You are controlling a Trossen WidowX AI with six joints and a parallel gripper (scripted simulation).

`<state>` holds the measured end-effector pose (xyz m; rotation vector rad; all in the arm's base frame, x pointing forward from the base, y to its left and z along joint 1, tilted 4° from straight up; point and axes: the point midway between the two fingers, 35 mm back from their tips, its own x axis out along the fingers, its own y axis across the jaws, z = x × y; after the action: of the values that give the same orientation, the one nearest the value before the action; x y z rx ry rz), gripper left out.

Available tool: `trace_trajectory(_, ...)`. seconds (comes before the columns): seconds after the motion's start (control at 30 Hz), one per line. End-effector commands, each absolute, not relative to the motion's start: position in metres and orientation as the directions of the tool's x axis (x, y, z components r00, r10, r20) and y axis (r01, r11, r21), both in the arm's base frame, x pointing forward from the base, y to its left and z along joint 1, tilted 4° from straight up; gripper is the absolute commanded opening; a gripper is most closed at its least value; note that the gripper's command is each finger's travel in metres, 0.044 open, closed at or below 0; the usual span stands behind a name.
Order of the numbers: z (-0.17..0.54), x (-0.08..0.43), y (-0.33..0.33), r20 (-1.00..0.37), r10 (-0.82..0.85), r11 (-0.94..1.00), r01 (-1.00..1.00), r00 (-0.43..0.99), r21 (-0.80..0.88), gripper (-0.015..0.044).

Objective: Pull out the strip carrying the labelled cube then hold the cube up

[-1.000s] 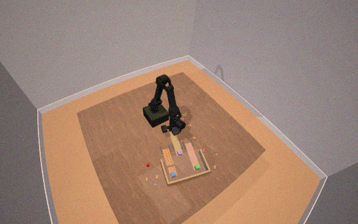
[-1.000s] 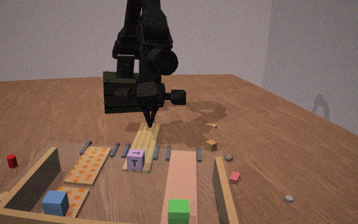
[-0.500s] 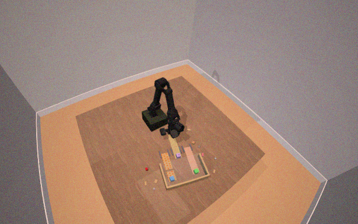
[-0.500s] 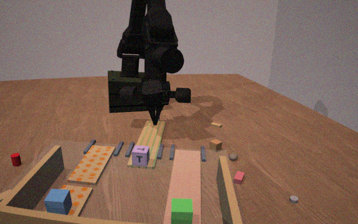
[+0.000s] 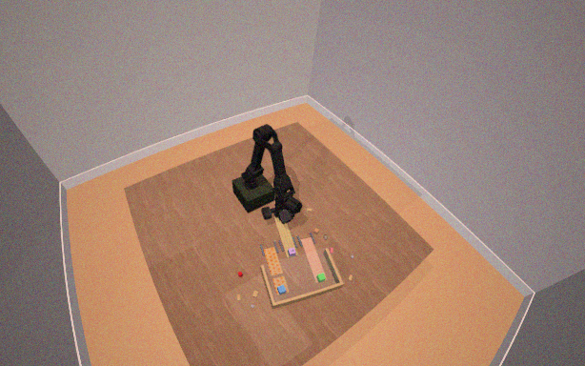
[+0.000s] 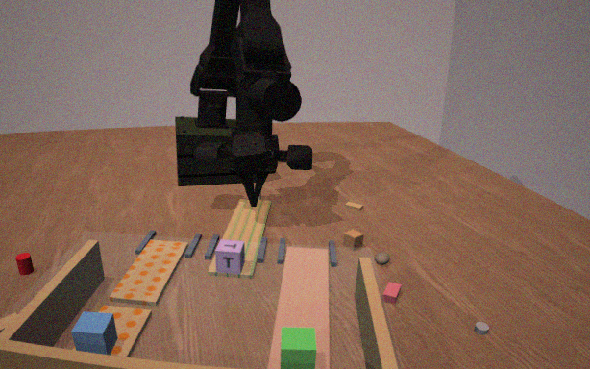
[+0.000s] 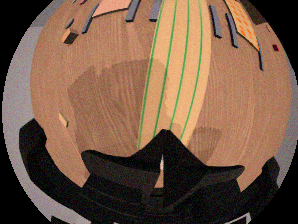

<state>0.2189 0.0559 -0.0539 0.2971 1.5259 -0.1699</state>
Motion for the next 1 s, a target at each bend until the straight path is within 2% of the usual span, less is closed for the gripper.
trace_trajectory(0.0, -0.059, 0.206, 0.056, -0.997, 0.076, 0.953, 0.292, 0.006, 0.075, 0.0)
trace_trajectory(0.47, -0.059, 0.206, 0.056, -0.997, 0.076, 0.953, 0.292, 0.006, 0.075, 0.0)
trace_trajectory(0.5, -0.052, 0.219, 0.056, -0.996, 0.075, 0.953, 0.293, 0.041, 0.084, 0.0)
trace_trajectory(0.63, -0.013, 0.22, 0.053, -0.997, 0.076, 0.953, 0.292, 0.01, 0.075, 0.0)
trace_trajectory(0.8, -0.011, 0.22, 0.053, -0.997, 0.076, 0.953, 0.292, 0.008, 0.075, 0.0)
trace_trajectory(0.97, -0.012, 0.24, 0.044, -0.997, 0.075, 0.944, 0.321, 0.01, 0.074, 0.0131)
